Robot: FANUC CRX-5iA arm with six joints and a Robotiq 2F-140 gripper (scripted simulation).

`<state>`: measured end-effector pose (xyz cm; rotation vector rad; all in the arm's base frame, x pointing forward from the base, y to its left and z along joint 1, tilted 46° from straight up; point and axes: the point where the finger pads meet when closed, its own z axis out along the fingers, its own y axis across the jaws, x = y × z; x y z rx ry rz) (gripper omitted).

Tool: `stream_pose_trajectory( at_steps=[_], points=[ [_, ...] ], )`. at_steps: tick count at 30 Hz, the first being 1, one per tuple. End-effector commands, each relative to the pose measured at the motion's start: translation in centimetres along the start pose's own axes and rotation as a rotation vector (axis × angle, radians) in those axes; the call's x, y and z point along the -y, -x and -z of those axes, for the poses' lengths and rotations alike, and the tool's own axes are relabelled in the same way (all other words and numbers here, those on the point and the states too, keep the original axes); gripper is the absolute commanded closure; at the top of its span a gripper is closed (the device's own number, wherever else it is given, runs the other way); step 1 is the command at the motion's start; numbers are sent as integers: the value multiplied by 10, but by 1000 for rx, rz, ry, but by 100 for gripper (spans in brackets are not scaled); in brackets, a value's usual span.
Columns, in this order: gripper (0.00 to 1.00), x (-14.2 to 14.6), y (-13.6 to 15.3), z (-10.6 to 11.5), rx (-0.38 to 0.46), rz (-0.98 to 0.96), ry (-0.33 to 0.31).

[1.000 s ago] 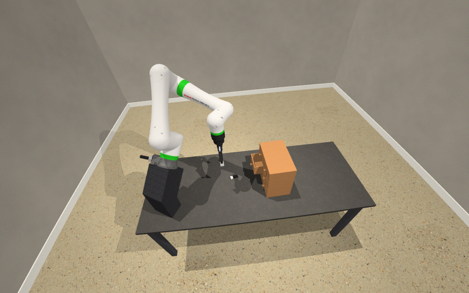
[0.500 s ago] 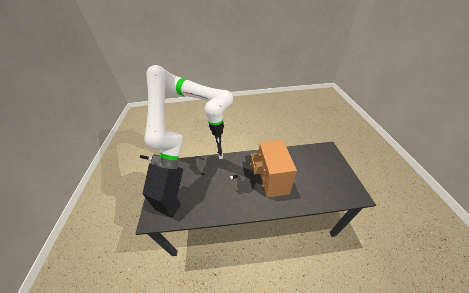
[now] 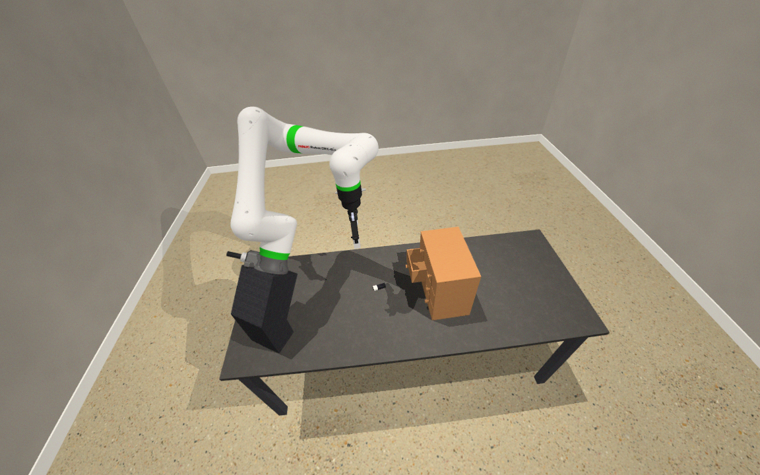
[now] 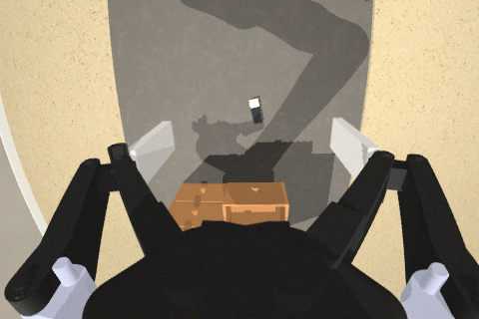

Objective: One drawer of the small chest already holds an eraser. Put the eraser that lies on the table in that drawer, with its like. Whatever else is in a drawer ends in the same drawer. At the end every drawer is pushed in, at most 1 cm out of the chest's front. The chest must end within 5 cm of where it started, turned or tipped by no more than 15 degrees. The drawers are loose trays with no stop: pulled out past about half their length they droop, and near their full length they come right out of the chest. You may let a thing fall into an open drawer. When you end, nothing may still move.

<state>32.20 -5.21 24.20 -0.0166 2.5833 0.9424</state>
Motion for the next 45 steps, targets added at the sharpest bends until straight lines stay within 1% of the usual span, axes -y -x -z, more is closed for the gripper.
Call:
stream_pose_trajectory(
  at_steps=[1, 4, 8, 10, 15, 19, 23, 32, 37, 42, 44, 45],
  points=[
    [0, 0, 10, 1, 2, -1, -1],
    [0, -2, 27, 1, 2, -1, -1],
    [0, -4, 58, 1, 2, -1, -1],
    [0, -4, 58, 1, 2, -1, -1],
    [0, -8, 96, 1, 2, -1, -1],
    [0, -9, 117, 1, 2, -1, -1],
    [0, -10, 126, 1, 2, -1, -1],
    [0, -10, 129, -1, -1, 1, 0],
    [0, -10, 145, -17, -22, 21, 5],
    [0, -10, 173, -45, -59, 56, 16],
    [0, -10, 173, -45, -59, 56, 16],
    [0, -10, 180, -52, -68, 63, 18]
  ],
)
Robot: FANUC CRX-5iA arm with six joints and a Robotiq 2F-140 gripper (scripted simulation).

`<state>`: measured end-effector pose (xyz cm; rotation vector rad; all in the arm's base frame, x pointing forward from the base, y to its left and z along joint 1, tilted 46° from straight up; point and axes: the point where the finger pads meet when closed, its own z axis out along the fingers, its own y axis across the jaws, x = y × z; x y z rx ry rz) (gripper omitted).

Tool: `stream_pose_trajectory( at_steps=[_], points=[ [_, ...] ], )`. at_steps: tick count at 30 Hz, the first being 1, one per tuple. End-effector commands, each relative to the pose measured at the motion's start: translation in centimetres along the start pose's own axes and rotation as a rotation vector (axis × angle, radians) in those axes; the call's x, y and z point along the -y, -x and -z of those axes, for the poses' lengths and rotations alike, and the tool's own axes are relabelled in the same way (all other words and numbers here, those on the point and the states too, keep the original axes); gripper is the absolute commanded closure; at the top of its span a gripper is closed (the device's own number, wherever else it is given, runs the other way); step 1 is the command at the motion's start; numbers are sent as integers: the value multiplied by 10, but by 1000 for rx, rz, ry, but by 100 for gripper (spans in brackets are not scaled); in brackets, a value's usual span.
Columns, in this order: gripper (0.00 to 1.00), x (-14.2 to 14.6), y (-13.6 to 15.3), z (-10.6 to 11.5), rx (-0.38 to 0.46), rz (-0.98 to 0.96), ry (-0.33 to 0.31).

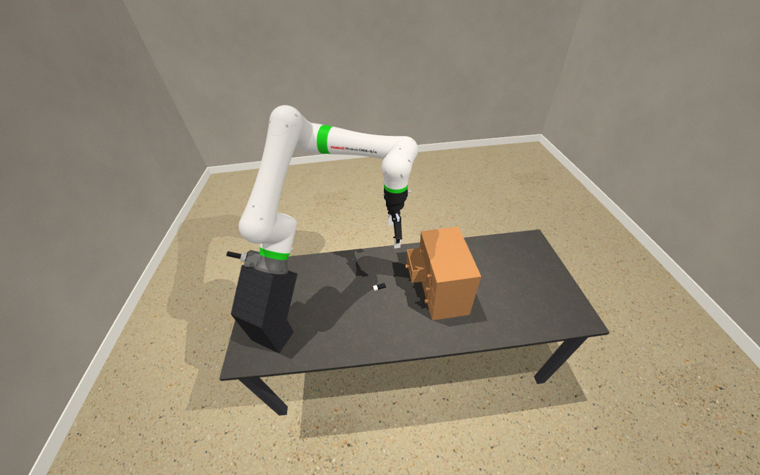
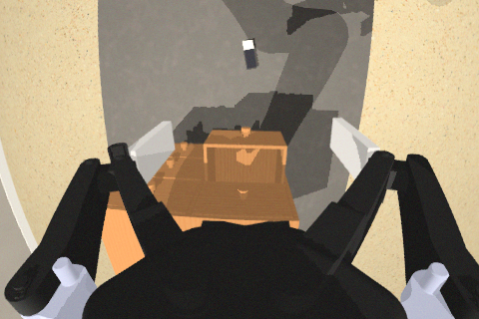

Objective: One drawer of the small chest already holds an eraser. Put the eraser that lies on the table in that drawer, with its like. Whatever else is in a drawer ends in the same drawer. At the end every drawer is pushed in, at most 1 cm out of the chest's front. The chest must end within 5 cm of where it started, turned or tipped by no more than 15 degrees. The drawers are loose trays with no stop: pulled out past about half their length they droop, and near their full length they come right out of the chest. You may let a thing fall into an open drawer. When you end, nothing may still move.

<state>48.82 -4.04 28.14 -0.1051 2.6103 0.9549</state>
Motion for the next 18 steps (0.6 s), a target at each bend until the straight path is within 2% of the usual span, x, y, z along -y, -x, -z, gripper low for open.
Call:
stream_pose_trajectory(
  at_steps=[1, 9, 18],
  points=[
    [0, 1, 20, -18, -25, 24, 6],
    [0, 3, 58, -52, -73, 68, 19],
    [0, 4, 63, -57, -80, 75, 21]
  ],
)
